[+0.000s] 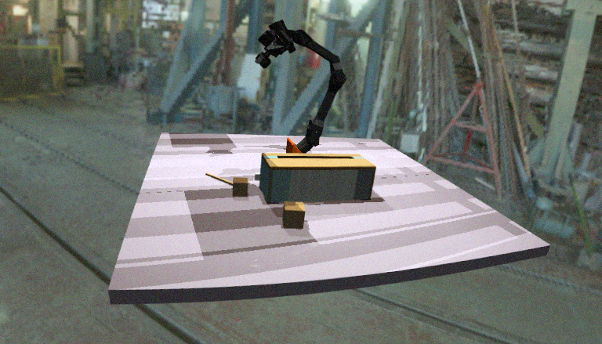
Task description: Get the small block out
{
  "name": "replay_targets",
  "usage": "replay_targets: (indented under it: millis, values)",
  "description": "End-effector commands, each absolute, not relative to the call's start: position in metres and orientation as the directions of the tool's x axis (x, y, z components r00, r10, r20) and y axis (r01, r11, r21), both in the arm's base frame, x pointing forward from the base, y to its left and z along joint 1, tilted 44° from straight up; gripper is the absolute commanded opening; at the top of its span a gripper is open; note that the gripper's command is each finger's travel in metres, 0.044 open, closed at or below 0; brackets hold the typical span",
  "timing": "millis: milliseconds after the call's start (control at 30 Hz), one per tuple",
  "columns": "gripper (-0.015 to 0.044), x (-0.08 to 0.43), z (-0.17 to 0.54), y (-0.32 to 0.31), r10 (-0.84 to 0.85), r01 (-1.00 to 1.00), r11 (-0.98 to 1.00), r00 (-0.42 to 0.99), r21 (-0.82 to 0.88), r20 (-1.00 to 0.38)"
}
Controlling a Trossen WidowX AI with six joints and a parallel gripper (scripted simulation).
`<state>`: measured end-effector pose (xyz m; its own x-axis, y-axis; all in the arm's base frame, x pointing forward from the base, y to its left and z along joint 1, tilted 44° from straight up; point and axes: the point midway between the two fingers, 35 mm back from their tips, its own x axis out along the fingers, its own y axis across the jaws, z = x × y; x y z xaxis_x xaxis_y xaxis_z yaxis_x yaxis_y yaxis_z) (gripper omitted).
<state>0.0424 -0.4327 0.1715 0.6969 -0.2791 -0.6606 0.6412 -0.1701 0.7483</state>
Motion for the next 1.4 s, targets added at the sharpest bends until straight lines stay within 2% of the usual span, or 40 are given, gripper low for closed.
replay_targets:
  millis: [0,167,300,467,633,833,1033,1267,1367]
  values:
    - [0.0400,0.096,0.161,-0.408,-0.161,0.732,0.112,0.681,0.672,-0.714]
    - [0.0400,0.159,0.153,-0.368,-0.011,0.657,0.520,0.644,0.546,-0.765]
    - [0.0400,0.192,0.148,-0.338,0.080,0.500,0.735,0.606,0.458,-0.791]
    - [0.0400,0.227,0.143,-0.297,0.182,0.216,0.913,0.541,0.345,-0.821]
    - [0.0400,0.253,0.139,-0.252,0.268,-0.127,0.963,0.458,0.236,-0.848]
    - [0.0400,0.275,0.134,-0.197,0.346,-0.539,0.834,0.338,0.122,-0.875]
    - [0.0400,0.284,0.130,-0.141,0.393,-0.858,0.513,0.204,0.030,-0.897]
    - [0.0400,0.282,0.127,-0.082,0.402,-0.999,0.009,0.045,-0.045,-0.914]
    - [0.0400,0.282,0.126,-0.078,0.401,-0.999,-0.020,0.036,-0.048,-0.915]
